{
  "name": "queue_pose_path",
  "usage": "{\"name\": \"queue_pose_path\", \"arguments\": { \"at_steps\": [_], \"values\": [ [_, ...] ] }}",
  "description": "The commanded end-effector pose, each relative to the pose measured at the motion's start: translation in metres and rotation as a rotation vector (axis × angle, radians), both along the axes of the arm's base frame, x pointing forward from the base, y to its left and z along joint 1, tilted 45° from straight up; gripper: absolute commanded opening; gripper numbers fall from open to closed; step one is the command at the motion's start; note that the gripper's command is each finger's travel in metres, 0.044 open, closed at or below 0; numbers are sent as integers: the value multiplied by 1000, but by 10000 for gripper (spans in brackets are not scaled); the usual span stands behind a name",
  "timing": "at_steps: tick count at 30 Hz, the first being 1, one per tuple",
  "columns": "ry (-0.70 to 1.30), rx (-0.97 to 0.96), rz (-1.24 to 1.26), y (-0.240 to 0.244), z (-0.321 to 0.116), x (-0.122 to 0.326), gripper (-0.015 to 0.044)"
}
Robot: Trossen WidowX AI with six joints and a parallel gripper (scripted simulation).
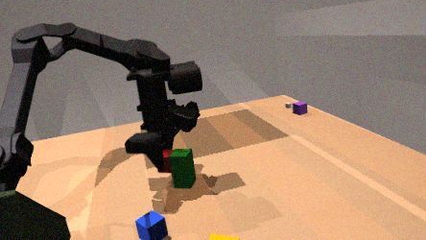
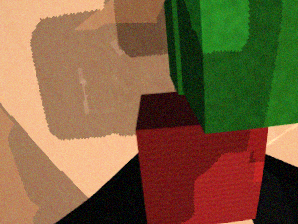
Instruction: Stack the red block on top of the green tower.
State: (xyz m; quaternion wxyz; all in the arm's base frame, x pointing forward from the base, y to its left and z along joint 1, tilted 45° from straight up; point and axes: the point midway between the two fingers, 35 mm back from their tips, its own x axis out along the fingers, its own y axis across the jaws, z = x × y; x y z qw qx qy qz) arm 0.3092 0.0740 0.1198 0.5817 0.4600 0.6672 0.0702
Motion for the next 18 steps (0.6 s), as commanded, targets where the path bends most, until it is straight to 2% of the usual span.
{"name": "queue_pose_path", "arguments": {
  "at_steps": [1,18],
  "values": [
    [-13,1,1,-14,18,-1,0],
    [-11,-1,1,-62,66,-8,0]
  ]
}}
